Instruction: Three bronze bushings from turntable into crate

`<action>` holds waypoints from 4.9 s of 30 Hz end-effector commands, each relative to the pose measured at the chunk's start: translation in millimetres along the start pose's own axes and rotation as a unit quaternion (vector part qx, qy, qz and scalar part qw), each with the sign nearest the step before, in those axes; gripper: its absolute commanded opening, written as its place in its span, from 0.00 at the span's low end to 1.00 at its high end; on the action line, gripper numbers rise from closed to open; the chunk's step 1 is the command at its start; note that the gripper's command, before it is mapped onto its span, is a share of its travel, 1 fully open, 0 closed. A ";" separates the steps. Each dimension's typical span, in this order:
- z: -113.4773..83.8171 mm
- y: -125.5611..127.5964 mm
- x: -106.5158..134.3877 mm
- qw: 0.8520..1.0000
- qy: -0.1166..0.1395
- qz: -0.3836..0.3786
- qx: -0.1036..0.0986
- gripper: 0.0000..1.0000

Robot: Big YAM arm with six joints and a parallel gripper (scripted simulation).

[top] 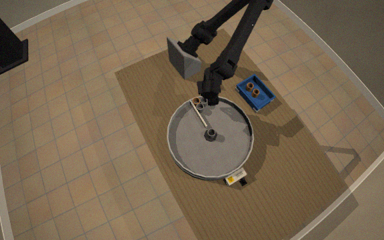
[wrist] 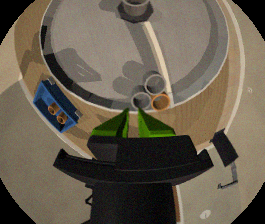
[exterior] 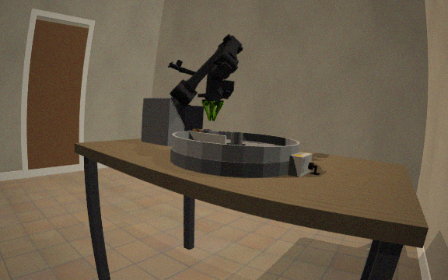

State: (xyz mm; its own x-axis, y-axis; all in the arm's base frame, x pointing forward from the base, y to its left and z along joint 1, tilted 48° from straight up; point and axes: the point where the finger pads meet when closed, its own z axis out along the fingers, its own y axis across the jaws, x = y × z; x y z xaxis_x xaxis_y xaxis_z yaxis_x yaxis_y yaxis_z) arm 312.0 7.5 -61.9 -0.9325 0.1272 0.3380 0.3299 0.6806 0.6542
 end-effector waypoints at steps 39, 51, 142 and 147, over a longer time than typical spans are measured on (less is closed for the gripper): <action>-4.7 -1.4 -2.3 1.000 -0.008 -0.006 0.000 0.14; -4.7 -1.4 -2.3 1.000 -0.008 -0.006 0.000 0.14; 15.0 4.3 -12.0 1.000 -0.009 -0.007 0.002 0.14; 15.0 4.3 -12.0 1.000 -0.009 -0.007 0.002 0.14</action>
State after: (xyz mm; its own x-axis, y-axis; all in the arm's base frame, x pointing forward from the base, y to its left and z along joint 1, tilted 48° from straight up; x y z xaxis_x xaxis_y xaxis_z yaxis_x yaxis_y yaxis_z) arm 306.4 22.6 -76.2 -0.9323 0.1260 0.3391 0.3300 0.6802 0.6546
